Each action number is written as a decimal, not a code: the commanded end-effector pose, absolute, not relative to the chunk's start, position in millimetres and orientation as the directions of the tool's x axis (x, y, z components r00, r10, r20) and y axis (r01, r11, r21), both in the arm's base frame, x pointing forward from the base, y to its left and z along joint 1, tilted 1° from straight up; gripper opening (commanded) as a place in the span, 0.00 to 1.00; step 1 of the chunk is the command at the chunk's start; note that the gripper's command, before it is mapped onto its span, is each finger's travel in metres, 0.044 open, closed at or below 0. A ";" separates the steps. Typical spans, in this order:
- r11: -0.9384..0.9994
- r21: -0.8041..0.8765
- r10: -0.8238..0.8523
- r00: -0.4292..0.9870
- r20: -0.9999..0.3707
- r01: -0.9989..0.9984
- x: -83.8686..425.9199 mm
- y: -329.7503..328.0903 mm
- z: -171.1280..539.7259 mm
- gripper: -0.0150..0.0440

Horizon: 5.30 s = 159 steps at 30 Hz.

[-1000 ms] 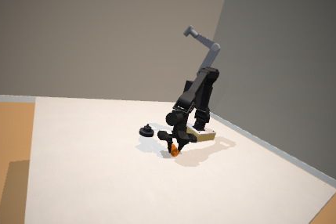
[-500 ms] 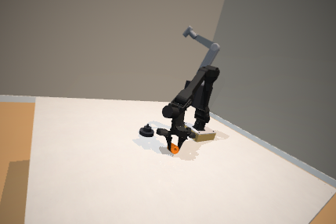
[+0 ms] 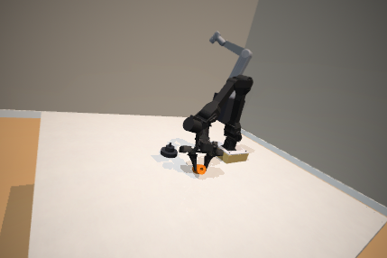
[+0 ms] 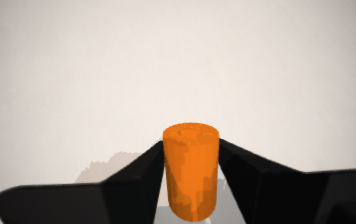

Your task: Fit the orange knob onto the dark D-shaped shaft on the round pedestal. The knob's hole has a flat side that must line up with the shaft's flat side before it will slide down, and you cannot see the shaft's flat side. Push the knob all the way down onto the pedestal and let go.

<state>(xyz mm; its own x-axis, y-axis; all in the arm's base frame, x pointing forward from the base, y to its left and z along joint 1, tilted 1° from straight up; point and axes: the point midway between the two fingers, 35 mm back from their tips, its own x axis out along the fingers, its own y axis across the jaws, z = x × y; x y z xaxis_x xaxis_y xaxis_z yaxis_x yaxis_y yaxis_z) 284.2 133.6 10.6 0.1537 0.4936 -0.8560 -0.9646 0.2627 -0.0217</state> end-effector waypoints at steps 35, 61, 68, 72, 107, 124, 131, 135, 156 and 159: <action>0.265 -0.021 0.867 0.248 -0.432 -0.964 271.5 95.3 6.5 0.56; 0.265 -0.018 0.894 0.253 -0.370 -0.964 270.6 90.4 5.1 0.69; 0.265 -0.018 0.894 0.253 -0.370 -0.964 270.6 90.4 5.1 0.69; 0.265 -0.018 0.894 0.253 -0.370 -0.964 270.6 90.4 5.1 0.69; 0.250 0.080 0.738 0.136 -0.661 -0.965 276.4 101.9 73.0 1.00; 0.257 -0.015 0.002 0.016 -1.000 -0.966 270.3 91.1 108.6 1.00; 0.257 -0.015 0.002 0.016 -1.000 -0.966 270.3 91.1 108.6 1.00; 0.398 -0.014 0.002 0.017 -1.000 -0.917 270.3 91.1 108.3 1.00; 1.000 0.002 0.002 0.017 -1.000 -0.012 269.3 91.8 106.4 1.00; 1.000 0.002 0.002 0.017 -1.000 -0.012 269.3 91.8 106.4 1.00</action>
<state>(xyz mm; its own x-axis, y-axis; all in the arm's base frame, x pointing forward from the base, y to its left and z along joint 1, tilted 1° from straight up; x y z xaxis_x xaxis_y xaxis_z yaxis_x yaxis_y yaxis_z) 269.7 92.6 107.5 0.0164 0.0086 -0.9998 -0.0728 0.9973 0.0074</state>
